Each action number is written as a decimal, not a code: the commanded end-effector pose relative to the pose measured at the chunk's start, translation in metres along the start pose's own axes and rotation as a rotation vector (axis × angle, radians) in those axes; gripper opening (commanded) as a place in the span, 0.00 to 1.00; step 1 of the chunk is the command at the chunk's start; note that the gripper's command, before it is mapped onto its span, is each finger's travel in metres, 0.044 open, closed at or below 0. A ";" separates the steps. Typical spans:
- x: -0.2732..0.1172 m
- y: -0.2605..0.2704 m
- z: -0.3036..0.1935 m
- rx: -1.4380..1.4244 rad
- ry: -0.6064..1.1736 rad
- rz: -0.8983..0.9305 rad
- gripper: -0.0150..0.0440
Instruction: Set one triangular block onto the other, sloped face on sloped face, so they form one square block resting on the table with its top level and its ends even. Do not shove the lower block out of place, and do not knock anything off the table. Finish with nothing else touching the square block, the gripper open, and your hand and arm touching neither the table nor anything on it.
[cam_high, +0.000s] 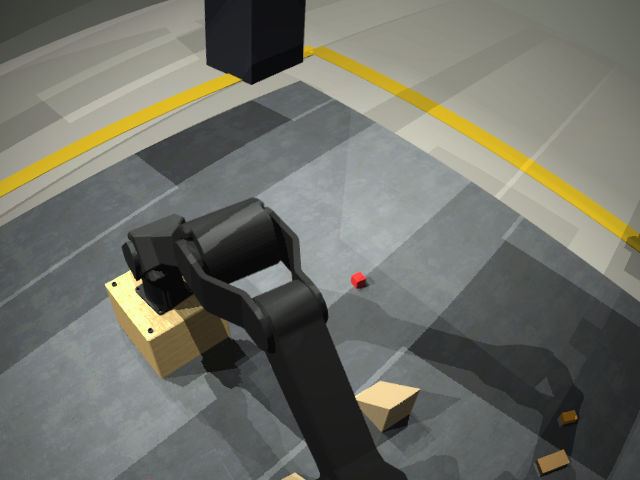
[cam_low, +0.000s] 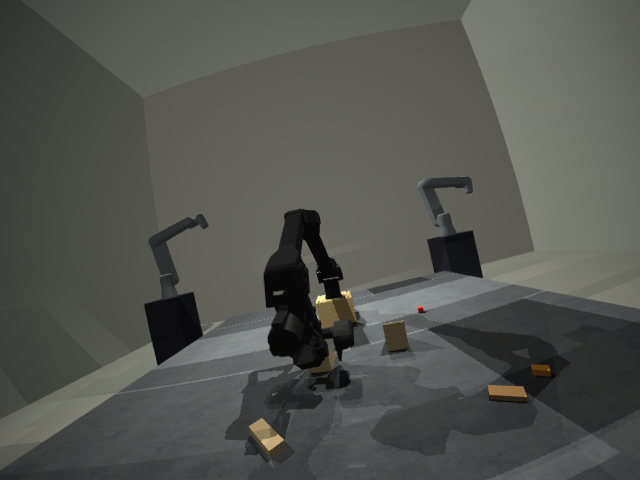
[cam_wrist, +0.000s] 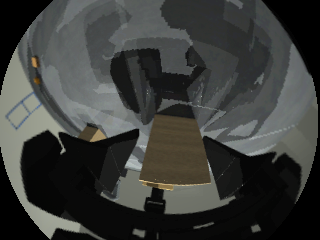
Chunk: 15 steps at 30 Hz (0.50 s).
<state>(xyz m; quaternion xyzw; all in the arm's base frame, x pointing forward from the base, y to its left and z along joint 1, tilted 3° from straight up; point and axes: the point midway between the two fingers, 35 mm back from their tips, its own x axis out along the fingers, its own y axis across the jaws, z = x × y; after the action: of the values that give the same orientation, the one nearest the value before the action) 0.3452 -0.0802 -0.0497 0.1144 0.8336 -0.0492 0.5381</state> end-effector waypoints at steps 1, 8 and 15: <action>0.005 -0.001 -0.001 0.004 0.009 -0.005 0.91; 0.005 -0.001 -0.001 0.004 0.009 -0.005 0.63; 0.005 -0.001 -0.001 0.004 0.009 -0.005 0.52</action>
<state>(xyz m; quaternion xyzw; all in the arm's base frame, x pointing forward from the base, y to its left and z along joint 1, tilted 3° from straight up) 0.3428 -0.0800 -0.0523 0.1126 0.8353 -0.0499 0.5358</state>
